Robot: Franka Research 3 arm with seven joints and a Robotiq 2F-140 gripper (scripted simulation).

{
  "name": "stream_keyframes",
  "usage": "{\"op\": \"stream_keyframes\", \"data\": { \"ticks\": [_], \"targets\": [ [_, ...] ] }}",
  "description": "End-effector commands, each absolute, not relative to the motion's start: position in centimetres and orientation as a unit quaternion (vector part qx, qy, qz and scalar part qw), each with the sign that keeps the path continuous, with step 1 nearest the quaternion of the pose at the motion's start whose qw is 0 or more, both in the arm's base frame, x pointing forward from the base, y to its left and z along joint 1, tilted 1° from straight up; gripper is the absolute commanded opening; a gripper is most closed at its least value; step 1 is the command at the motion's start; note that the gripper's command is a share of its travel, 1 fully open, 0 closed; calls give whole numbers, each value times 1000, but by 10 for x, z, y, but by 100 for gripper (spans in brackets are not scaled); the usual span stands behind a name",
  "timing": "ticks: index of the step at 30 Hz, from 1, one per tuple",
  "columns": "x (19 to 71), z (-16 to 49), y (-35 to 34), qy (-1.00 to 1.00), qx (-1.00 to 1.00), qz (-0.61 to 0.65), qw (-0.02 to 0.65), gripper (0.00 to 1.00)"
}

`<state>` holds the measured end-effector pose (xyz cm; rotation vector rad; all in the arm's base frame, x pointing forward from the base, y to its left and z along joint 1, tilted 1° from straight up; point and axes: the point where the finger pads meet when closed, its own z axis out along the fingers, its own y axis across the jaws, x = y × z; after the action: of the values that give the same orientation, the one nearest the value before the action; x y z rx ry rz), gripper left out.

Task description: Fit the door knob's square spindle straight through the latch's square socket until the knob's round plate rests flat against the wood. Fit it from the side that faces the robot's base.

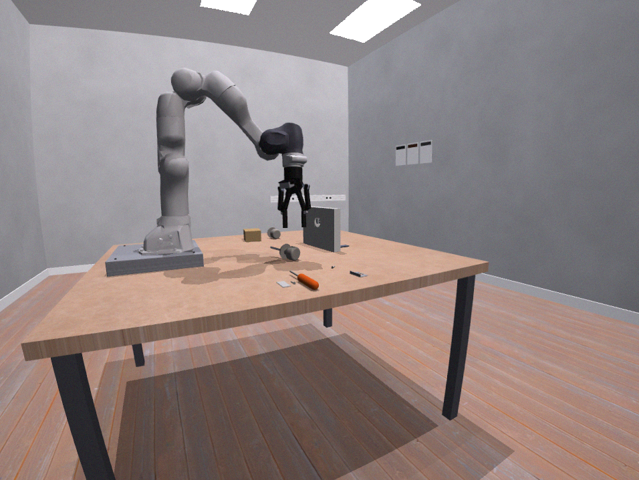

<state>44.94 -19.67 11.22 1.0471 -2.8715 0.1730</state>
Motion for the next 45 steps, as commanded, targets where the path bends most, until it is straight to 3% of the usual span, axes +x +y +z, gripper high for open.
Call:
{"op": "stream_keyframes", "data": {
  "ticks": [1, 45],
  "targets": [
    [448, 108, -197, -973, 210, 82, 51, 57],
    [462, 78, -191, -933, -326, 124, 90, 57]
  ]
}}
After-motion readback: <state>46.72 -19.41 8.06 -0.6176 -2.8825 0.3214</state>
